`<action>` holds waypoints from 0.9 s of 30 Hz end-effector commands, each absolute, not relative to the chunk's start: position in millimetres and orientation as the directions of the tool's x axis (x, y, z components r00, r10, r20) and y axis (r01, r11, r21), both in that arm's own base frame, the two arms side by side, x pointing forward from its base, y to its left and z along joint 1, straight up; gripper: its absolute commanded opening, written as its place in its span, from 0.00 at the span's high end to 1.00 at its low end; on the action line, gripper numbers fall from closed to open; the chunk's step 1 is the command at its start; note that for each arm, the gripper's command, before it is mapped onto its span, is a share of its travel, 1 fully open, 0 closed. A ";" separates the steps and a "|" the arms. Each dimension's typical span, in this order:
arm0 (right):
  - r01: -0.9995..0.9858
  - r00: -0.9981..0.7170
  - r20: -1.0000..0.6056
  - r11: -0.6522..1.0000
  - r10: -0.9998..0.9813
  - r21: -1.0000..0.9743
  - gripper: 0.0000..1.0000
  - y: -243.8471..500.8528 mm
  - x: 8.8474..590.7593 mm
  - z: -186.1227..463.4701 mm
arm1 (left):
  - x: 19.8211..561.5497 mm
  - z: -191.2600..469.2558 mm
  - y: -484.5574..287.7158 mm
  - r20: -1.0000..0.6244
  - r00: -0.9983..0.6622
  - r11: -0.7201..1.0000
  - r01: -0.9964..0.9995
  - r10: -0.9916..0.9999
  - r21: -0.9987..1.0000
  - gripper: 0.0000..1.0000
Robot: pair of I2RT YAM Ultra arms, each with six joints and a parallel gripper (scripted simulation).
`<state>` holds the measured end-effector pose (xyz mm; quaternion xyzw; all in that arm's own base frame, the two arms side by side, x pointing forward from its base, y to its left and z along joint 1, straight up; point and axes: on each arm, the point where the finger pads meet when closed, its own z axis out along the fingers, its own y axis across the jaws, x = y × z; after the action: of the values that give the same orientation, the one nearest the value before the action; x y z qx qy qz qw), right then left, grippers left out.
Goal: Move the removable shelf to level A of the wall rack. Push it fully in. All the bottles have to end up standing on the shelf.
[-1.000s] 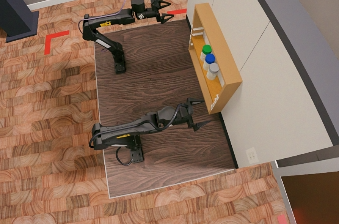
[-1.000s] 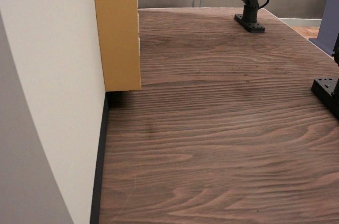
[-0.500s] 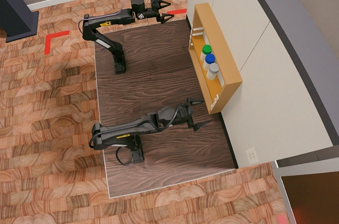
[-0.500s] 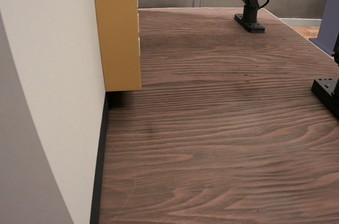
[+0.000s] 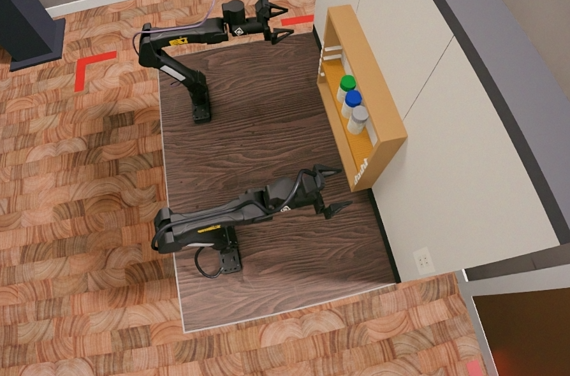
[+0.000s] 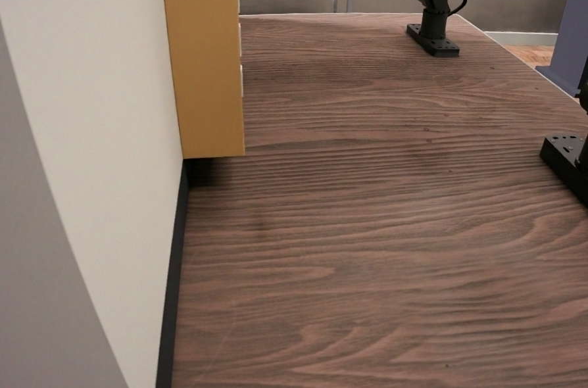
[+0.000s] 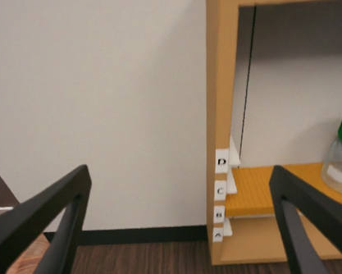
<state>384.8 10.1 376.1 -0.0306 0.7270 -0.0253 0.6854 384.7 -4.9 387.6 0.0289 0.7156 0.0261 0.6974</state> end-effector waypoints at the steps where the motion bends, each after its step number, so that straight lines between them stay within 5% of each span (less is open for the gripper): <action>1: 0.000 -0.016 -0.991 0.991 -0.135 -0.135 0.00 13.6 376.2 384.9 | 377.4 385.9 -8.5 -0.991 -0.010 0.991 0.000 0.135 0.135 0.00; 27: 0.000 -0.016 -0.935 0.935 -0.354 -0.354 0.00 33.3 365.9 359.1 | 369.8 357.6 -23.4 -0.935 -0.011 0.935 -0.001 0.354 0.354 0.00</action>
<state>372.1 31.3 352.6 -0.1152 0.7156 -0.1083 0.6804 375.4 -21.1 359.6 0.1117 0.7067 0.1088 0.6901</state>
